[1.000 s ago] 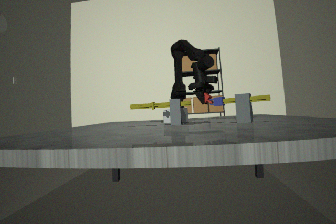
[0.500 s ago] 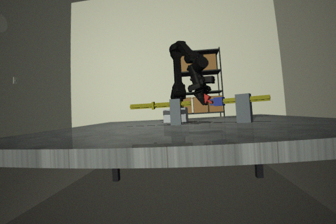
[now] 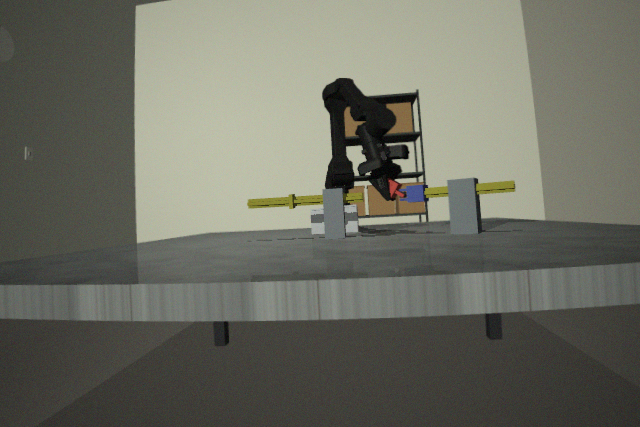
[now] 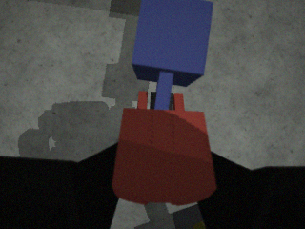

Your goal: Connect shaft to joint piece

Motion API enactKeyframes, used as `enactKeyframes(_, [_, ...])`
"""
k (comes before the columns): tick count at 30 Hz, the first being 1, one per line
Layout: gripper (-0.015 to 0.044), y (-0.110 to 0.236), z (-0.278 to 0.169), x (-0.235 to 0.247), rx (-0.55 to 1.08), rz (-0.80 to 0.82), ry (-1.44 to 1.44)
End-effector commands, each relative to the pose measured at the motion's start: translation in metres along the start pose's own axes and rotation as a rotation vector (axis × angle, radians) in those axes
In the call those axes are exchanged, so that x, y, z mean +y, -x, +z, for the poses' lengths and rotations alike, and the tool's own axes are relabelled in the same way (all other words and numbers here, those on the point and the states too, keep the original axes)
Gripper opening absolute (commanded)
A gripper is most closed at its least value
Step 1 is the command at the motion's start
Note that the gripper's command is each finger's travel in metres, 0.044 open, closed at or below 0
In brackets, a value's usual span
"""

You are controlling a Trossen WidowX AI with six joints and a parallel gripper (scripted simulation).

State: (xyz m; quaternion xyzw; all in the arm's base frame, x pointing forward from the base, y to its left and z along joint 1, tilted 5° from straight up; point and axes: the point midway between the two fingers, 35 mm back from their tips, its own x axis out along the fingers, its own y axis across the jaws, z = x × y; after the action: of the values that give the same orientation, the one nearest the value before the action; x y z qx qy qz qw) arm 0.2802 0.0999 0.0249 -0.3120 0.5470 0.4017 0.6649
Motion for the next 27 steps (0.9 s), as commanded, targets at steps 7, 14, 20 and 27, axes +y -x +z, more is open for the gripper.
enactKeyframes(7, [0.0, -0.0003, -0.0002, -0.0001, -0.007, 0.001, 0.003])
enactKeyframes(14, [0.0, -0.0001, -0.0001, 0.0, -0.002, 0.0, 0.0])
enactKeyframes(20, [0.0026, -0.0001, -0.0001, 0.0, -0.002, 0.0, 0.0])
enactKeyframes(27, [0.0147, -0.0001, -0.0001, 0.0, -0.002, 0.0, 0.0])
